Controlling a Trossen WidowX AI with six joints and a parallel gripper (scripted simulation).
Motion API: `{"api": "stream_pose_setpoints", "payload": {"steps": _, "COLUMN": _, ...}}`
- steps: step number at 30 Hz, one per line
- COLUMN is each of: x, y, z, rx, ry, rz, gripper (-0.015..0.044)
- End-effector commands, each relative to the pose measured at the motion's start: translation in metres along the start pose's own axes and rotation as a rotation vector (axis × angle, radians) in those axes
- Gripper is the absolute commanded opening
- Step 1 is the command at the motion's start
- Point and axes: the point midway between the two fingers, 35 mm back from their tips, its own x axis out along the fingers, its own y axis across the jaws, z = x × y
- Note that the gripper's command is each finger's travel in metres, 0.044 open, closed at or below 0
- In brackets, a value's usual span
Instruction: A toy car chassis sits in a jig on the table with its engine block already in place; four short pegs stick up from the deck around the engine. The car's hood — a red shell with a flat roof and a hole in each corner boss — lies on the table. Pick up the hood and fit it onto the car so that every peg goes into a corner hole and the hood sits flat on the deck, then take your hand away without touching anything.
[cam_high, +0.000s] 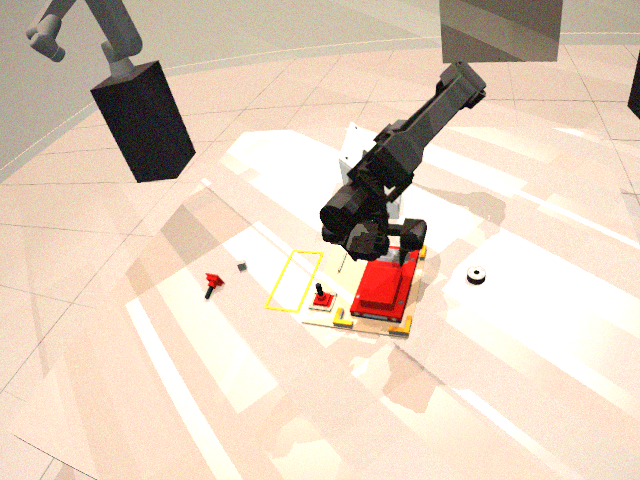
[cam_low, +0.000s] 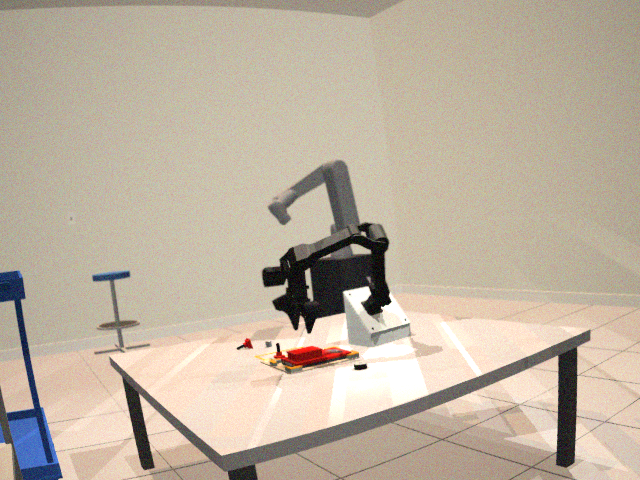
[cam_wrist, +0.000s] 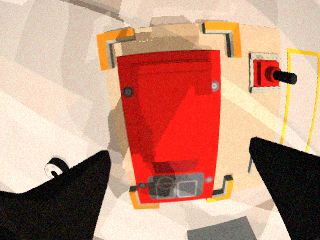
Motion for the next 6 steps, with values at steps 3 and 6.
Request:
{"api": "stream_pose_setpoints", "payload": {"steps": 3, "x": -0.0007, "y": -0.0006, "z": -0.0002, "rx": -0.003, "ry": 0.0, "rz": -0.003, "gripper": 0.044}}
{"api": "stream_pose_setpoints", "payload": {"steps": 6, "x": -0.0007, "y": -0.0006, "z": -0.0002, "rx": -0.003, "ry": 0.0, "rz": -0.003, "gripper": 0.044}}
